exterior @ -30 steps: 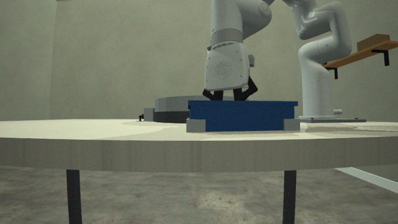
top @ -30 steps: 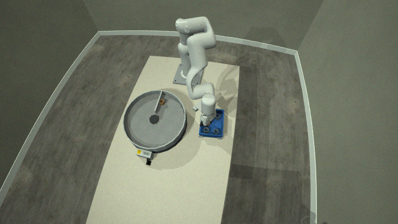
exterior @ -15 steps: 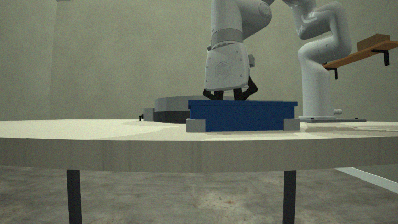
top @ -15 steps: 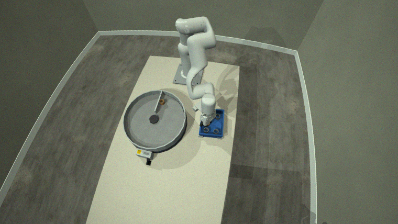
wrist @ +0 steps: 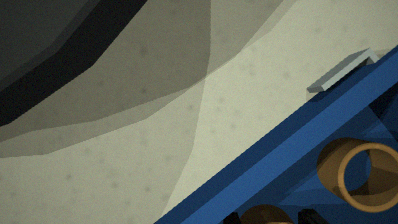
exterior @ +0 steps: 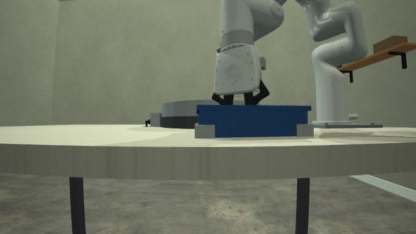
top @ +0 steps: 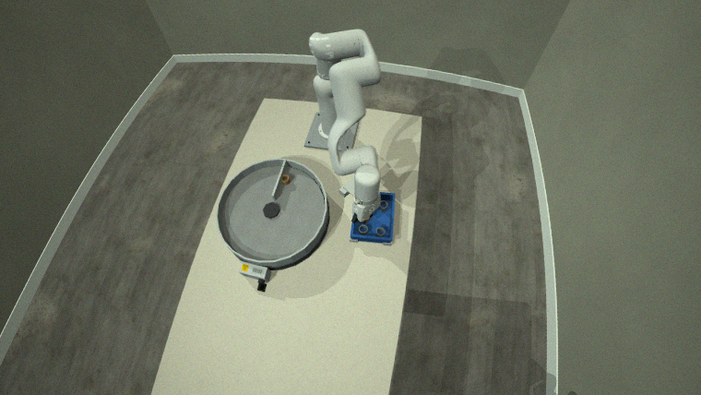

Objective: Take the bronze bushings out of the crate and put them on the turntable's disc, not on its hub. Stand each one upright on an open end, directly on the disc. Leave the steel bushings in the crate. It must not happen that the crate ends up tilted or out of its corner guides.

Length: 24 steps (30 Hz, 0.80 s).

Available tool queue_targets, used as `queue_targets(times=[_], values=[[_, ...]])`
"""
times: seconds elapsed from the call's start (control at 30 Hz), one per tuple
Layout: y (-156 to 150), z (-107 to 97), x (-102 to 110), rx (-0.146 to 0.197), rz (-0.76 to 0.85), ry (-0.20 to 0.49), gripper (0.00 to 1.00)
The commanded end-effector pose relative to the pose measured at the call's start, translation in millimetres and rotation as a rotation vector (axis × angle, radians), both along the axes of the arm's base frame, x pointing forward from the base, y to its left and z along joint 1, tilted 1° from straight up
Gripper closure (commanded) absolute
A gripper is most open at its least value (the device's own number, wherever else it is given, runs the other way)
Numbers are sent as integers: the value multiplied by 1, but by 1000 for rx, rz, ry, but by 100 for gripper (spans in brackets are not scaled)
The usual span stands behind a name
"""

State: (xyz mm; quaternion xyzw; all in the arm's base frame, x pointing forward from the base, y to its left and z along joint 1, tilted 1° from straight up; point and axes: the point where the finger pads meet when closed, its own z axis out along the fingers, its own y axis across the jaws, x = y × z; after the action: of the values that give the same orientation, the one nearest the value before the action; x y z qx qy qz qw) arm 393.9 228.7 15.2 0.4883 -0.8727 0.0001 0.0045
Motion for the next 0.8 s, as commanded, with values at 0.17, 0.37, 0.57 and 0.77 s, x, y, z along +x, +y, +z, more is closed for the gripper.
queue_targets(times=[0.17, 0.37, 0.57, 0.77], values=[[1, 11, 1, 2, 0, -4, 100], [1, 32, 2, 2, 0, -4, 100], [1, 61, 2, 2, 0, -4, 100], [2, 80, 2, 2, 0, -4, 100]])
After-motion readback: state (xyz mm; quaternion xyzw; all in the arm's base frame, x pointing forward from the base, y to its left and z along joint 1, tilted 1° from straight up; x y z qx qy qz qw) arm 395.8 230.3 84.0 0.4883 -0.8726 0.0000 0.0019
